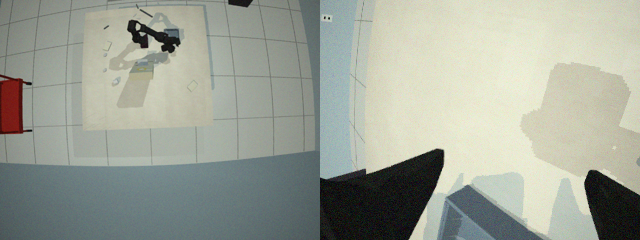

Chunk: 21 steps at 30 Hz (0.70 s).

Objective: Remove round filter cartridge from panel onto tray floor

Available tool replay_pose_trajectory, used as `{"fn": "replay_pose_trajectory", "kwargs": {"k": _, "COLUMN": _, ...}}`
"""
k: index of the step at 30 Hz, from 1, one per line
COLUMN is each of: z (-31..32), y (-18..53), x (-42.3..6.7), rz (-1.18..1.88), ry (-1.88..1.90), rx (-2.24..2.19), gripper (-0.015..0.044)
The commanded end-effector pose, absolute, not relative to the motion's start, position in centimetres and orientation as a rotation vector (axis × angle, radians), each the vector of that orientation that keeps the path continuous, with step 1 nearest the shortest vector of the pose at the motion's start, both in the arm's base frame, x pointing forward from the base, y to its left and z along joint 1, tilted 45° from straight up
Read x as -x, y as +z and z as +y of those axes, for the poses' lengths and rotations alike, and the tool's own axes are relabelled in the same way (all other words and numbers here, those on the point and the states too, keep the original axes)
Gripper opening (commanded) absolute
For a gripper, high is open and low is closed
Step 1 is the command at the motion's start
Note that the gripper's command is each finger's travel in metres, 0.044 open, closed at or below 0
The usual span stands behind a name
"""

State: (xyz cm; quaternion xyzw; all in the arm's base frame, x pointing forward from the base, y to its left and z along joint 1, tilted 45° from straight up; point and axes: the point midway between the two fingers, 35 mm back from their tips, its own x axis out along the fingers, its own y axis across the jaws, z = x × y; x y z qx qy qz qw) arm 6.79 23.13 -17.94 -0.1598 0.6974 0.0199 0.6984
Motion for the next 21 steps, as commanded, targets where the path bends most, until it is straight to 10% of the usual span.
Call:
{"fn": "replay_pose_trajectory", "kwargs": {"k": 1, "z": 23.2, "y": -17.8, "x": -7.0, "rz": 1.547, "ry": 0.044, "rx": 0.354, "gripper": 0.0374}}
{"fn": "replay_pose_trajectory", "kwargs": {"k": 11, "z": 26.4, "y": -6.9, "x": -16.4, "rz": 1.12, "ry": -0.037, "rx": 0.215, "gripper": 0.0111}}
{"fn": "replay_pose_trajectory", "kwargs": {"k": 21, "z": 23.8, "y": 8.0, "x": -23.9, "rz": 0.668, "ry": -0.2, "rx": 0.057, "gripper": 0.0108}}
